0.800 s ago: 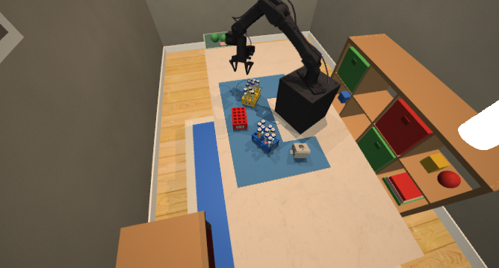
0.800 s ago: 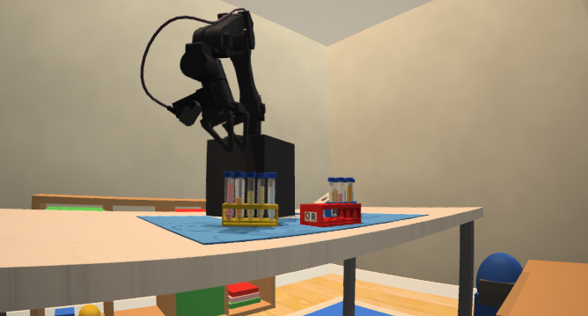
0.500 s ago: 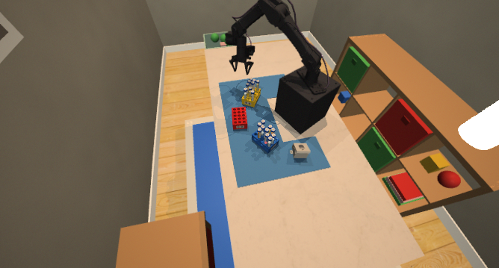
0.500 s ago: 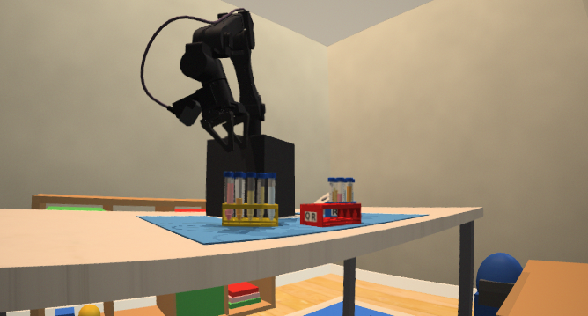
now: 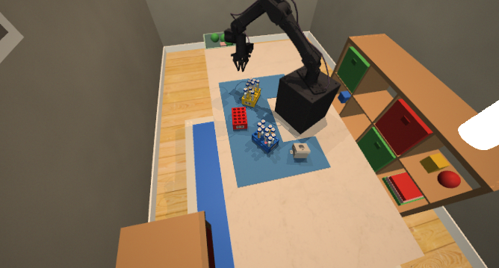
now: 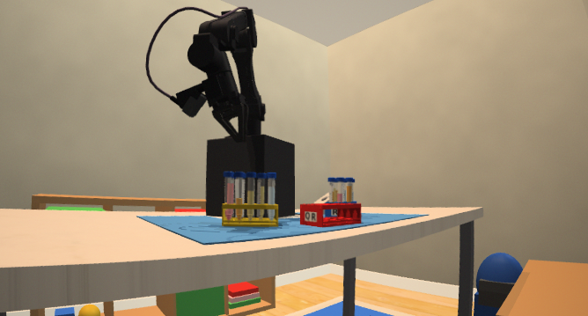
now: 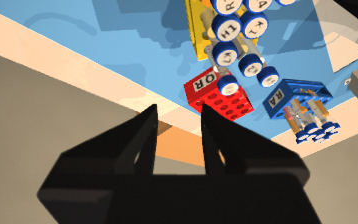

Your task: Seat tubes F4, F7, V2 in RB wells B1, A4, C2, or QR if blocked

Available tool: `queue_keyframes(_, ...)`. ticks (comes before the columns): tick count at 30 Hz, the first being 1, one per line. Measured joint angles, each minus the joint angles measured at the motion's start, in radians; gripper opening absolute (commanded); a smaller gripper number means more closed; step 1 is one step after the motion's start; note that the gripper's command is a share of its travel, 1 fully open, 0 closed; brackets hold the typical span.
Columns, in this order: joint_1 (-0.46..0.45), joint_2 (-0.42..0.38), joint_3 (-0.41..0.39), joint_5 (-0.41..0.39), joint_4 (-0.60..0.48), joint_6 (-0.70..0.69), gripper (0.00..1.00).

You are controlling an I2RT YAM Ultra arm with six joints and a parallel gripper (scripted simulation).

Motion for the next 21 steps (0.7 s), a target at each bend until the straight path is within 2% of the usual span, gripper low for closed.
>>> queue_keyframes(4, 0.029, -0.058, -0.013, 0.005, -0.006, -0.032, 0.30)
queue_keyframes(7, 0.062, -0.086, -0.051, 0.014, 0.002, -0.076, 0.30)
queue_keyframes(21, 0.196, -0.148, -0.191, 0.067, 0.061, -0.317, 0.30)
